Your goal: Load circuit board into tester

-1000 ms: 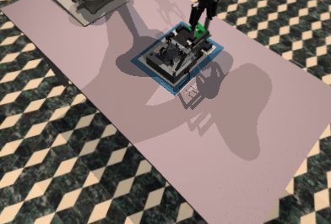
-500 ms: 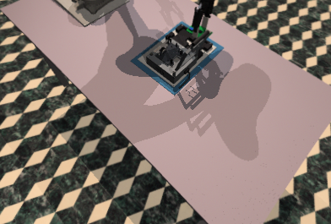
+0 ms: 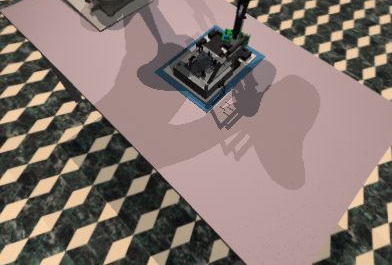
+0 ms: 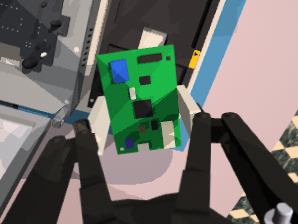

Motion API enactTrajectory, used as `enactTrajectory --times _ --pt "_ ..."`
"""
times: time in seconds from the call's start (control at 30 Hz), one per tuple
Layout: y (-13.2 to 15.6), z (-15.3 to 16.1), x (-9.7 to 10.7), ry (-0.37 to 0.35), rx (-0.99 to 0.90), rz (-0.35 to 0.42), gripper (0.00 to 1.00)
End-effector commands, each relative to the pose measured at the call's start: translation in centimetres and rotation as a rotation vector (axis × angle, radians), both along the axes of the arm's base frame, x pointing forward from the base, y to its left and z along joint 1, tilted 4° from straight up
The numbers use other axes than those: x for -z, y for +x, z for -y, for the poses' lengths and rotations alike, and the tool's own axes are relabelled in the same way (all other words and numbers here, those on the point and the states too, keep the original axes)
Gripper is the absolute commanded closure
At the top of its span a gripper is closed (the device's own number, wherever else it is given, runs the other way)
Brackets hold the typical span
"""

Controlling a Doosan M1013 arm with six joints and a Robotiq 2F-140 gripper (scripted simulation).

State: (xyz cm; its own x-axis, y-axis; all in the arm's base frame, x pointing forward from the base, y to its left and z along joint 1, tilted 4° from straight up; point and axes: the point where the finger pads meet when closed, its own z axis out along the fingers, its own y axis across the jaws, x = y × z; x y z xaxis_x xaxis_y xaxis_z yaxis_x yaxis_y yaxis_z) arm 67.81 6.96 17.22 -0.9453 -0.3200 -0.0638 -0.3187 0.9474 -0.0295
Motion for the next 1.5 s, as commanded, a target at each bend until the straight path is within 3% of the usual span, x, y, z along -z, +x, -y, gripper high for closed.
enactTrajectory --times 0.0,0.4,1.47 --pt "0.00 0.00 -0.01 -0.001 -0.083 -0.001 0.54" --pt "0.00 0.00 -0.01 -0.021 -0.368 -0.002 0.54" --pt "0.00 0.00 -0.01 -0.057 -0.878 -0.005 0.54"
